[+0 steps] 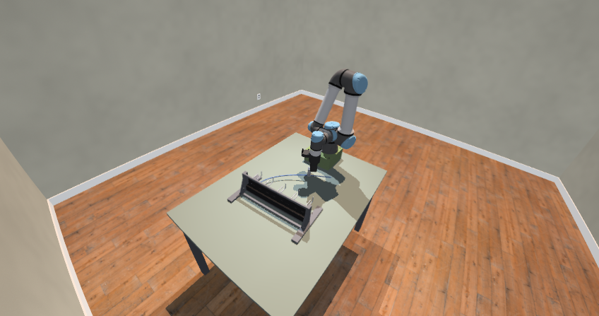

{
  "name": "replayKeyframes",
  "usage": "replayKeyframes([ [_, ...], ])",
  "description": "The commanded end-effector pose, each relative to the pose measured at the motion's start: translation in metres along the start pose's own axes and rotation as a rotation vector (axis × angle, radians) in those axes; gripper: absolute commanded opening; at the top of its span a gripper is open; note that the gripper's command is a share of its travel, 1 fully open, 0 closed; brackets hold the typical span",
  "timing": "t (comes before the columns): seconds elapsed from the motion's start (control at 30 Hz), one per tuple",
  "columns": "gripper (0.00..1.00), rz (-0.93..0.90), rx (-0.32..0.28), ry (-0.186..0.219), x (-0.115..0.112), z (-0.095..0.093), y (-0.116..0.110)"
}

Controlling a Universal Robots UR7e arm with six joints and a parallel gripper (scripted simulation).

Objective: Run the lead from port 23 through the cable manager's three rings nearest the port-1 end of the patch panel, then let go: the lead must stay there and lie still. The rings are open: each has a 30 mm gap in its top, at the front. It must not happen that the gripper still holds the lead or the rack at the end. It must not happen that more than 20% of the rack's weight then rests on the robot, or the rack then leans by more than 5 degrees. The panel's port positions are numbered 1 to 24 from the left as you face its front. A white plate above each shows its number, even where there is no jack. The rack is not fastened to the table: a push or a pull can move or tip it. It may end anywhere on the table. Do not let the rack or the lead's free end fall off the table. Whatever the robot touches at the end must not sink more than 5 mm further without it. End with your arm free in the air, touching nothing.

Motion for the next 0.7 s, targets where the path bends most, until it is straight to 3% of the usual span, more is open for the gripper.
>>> replayKeyframes([
  [0.0,0.0,0.0,0.001,0.001,-0.0002,0.0028,0.0001],
  [0.67,0.0,-0.021,0.001,0.001,-0.0101,0.0079,0.0008],
])
Point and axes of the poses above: the point where the finger pads meet when closed, its own z axis back along the fingers, its own x axis across the jaws, y = z × x, the point moved 10 cm from there along z, back along the fingers, and after that the axes turned 9 degrees about -z, right-handed, at the moved point
